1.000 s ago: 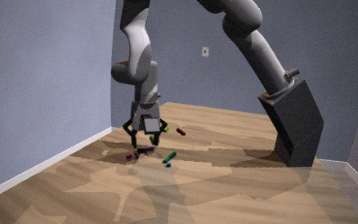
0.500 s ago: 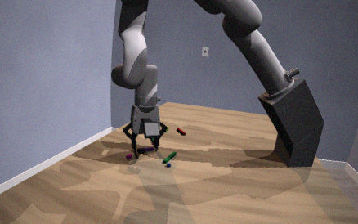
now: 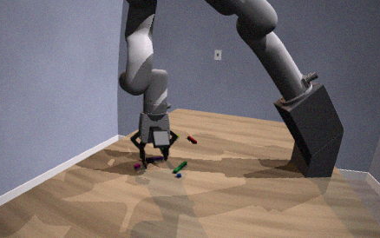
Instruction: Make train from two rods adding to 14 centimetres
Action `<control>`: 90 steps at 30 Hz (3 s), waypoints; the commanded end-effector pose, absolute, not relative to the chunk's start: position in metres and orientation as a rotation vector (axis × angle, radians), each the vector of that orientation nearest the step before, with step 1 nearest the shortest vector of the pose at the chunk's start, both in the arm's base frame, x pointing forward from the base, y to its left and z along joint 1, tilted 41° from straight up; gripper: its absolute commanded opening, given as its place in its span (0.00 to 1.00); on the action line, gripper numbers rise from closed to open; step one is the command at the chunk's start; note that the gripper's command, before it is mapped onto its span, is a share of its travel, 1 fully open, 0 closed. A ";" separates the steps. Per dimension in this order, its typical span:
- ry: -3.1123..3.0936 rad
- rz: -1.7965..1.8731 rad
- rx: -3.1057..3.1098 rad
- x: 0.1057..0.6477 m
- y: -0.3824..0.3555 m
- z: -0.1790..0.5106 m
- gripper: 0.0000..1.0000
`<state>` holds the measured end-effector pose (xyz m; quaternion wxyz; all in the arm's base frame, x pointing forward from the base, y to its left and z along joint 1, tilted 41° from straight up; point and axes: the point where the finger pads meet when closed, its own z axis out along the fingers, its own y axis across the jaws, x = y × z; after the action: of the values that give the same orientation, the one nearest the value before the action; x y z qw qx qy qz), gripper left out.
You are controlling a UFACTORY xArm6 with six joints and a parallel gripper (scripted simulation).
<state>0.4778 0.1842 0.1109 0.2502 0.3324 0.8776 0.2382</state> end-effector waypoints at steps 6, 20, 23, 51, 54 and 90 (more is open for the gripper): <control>2.377 0.645 0.905 0.478 0.184 0.112 0.84; 2.377 0.645 0.905 0.478 0.184 0.112 0.84; 2.377 0.645 0.905 0.478 0.184 0.112 0.84; 2.377 0.645 0.905 0.478 0.184 0.112 0.61; 2.377 0.645 0.905 0.478 0.184 0.112 0.61; 2.377 0.645 0.905 0.462 0.178 0.132 0.61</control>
<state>0.4644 0.1789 0.1270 0.2565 0.3340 0.8757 0.2361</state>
